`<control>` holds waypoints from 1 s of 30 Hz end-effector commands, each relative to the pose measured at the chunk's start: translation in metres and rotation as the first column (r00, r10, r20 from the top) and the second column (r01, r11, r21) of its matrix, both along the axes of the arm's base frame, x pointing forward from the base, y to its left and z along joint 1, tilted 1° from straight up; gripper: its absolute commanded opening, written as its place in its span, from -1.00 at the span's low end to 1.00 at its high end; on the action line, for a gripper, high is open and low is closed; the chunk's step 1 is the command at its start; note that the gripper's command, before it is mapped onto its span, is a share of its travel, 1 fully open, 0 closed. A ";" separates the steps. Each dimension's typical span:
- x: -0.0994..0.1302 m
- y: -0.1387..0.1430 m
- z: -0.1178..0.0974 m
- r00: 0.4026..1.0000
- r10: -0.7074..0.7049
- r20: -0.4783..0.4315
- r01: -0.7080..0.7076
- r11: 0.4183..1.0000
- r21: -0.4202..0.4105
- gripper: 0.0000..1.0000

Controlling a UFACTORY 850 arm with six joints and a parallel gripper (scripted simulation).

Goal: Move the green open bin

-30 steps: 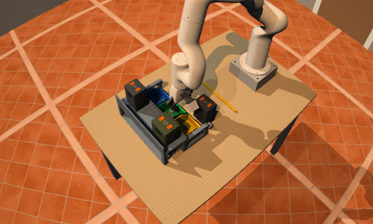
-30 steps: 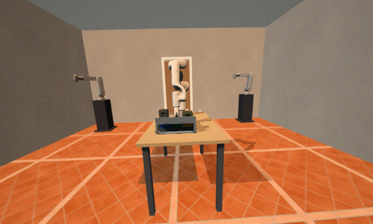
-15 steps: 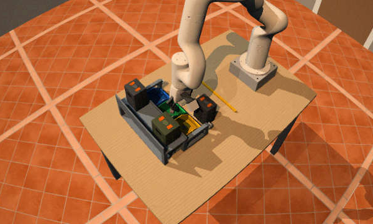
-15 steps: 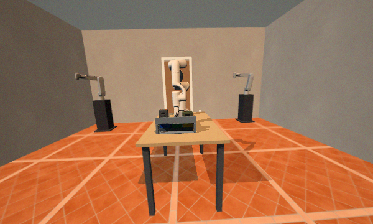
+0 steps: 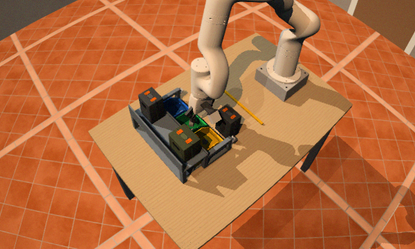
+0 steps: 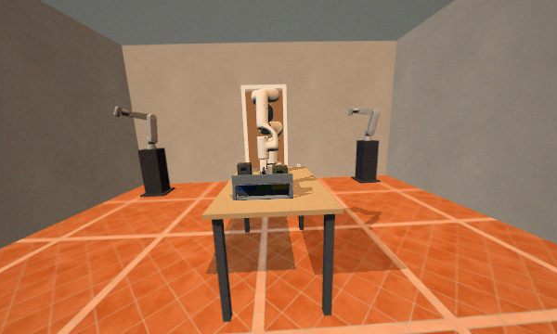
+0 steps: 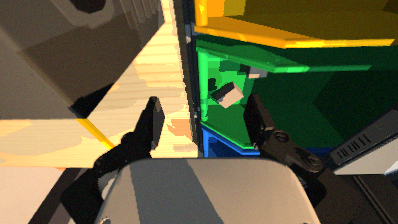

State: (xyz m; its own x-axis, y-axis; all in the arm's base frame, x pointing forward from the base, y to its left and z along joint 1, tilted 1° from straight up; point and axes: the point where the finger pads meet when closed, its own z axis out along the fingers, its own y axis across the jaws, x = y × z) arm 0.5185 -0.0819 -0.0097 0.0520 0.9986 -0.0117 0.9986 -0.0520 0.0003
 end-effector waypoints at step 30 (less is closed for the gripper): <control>0.001 0.000 -0.017 1.000 0.000 0.002 0.000 1.000 0.000 1.00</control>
State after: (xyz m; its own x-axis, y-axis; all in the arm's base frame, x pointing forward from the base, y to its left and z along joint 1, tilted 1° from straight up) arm 0.5188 -0.0820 -0.0211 0.0520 0.9986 -0.0117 0.9986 -0.0520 0.0008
